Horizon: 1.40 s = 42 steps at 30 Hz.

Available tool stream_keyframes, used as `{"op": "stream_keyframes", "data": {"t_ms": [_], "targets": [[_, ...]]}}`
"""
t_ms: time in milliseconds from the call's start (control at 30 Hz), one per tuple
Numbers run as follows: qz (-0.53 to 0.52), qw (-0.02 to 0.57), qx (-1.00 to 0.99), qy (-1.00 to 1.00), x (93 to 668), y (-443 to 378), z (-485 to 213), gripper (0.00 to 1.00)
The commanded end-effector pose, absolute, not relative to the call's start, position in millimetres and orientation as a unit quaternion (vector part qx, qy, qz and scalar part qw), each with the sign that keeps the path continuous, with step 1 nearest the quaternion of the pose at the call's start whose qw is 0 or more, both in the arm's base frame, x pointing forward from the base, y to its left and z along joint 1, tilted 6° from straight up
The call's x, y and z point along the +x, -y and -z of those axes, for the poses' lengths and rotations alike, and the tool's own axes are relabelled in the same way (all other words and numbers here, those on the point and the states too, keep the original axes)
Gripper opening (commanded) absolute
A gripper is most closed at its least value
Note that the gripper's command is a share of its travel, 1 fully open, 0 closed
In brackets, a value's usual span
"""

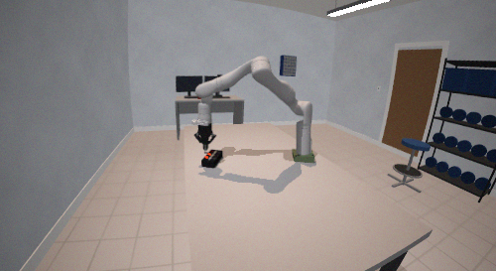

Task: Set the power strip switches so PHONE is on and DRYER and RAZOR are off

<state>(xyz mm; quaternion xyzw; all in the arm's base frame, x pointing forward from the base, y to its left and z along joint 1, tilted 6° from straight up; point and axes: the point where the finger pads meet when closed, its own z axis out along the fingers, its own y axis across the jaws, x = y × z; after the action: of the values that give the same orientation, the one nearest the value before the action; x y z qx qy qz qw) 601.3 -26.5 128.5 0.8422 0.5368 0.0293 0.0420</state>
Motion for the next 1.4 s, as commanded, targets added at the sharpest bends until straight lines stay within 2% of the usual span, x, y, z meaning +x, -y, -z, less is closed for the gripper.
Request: {"op": "stream_keyframes", "data": {"t_ms": [0, 1367], "targets": [[-0.032, 0.042, 0.844, -0.534, 603.4, 26.8, -121.9, 0.00], [-0.032, 0.043, 0.843, -0.535, 607.2, 28.0, -94.7, 0.00]]}}
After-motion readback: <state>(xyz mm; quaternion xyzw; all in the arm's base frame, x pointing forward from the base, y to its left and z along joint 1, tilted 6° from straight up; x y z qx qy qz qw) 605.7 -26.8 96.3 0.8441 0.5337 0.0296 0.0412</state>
